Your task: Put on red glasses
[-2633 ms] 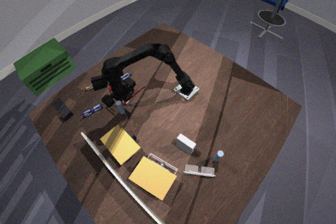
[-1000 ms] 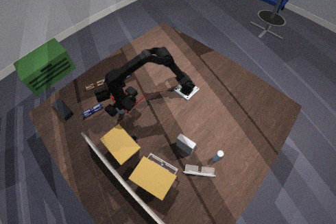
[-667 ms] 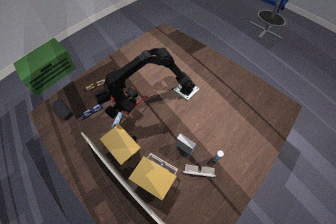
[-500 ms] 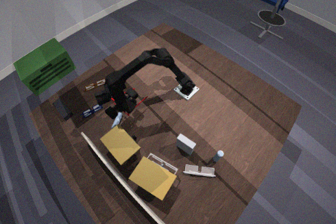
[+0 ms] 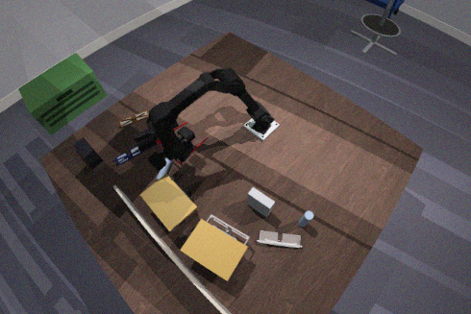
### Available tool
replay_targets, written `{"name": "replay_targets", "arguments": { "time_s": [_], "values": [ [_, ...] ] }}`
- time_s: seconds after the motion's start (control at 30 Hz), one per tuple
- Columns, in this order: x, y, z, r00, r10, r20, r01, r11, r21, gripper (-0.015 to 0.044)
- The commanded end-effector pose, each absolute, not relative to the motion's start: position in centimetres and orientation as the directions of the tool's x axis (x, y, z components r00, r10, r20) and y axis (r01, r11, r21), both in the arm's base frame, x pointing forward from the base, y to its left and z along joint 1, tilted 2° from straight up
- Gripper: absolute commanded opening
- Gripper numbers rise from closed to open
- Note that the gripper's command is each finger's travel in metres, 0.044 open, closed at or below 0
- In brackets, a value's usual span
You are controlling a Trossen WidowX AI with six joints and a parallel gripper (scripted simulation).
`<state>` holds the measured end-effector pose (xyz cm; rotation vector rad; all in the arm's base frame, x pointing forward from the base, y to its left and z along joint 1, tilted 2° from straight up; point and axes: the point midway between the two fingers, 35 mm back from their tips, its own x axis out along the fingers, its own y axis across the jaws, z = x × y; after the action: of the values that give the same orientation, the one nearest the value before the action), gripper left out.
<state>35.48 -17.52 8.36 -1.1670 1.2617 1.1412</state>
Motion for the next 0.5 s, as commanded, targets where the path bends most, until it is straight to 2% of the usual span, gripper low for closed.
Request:
{"name": "replay_targets", "arguments": {
  "time_s": [0.0, 0.47],
  "values": [
    [35.54, -17.09, 8.25, -0.005, -0.02, -1.0, -0.997, 0.079, 0.004, 0.0],
    [35.64, -16.65, 8.24, -0.005, -0.02, -1.0, -0.997, 0.079, 0.004, 0.0]
  ]
}}
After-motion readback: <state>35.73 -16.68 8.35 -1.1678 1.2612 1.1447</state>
